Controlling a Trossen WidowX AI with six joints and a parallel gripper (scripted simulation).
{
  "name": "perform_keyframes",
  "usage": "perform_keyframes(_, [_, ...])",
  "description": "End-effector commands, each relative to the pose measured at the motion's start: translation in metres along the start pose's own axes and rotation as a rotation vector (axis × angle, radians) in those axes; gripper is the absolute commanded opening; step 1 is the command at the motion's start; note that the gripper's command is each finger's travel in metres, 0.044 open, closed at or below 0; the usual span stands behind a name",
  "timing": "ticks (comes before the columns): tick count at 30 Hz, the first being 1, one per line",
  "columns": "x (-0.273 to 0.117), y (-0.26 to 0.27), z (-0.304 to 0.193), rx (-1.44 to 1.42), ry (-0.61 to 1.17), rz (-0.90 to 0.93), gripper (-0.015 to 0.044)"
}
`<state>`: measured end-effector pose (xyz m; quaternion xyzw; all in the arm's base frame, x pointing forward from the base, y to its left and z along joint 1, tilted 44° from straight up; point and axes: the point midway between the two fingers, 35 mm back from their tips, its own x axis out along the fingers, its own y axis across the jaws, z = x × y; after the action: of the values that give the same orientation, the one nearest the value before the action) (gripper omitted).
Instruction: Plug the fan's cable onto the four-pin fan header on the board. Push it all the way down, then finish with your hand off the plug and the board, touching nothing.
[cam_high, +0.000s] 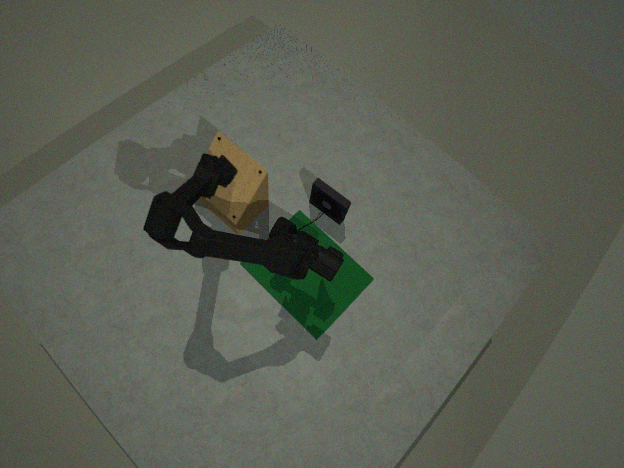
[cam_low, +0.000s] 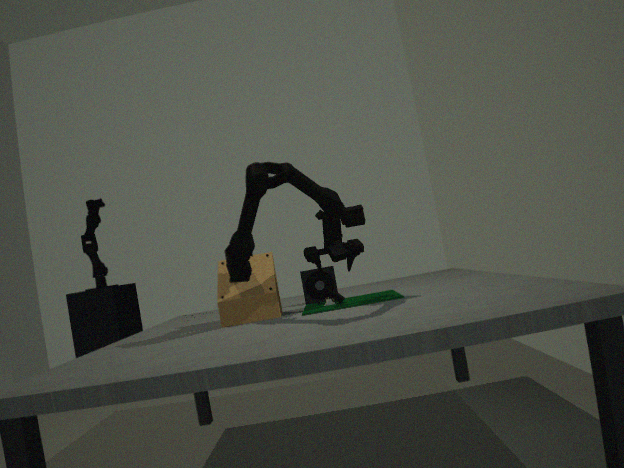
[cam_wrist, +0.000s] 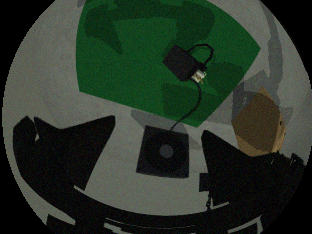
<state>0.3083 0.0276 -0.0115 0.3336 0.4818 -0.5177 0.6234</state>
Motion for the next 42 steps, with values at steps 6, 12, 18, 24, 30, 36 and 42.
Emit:
perform_keyframes(6, [-0.080, 0.001, -0.012, 0.391, -0.433, 0.081, 0.0440])
perform_keyframes(12, [-0.080, 0.001, -0.012, 0.391, -0.433, 0.081, 0.0440])
perform_keyframes(18, [-0.072, 0.003, -0.009, 0.391, -0.432, 0.081, 0.0440])
perform_keyframes(24, [-0.001, 0.003, 0.025, 0.391, -0.434, 0.082, 0.0440])
perform_keyframes(30, [0.011, 0.000, 0.031, 0.392, -0.437, 0.082, 0.0440])
perform_keyframes(36, [0.017, 0.001, 0.034, 0.392, -0.436, 0.082, 0.0440])
perform_keyframes(42, [0.026, 0.001, 0.038, 0.392, -0.436, 0.082, 0.0440])
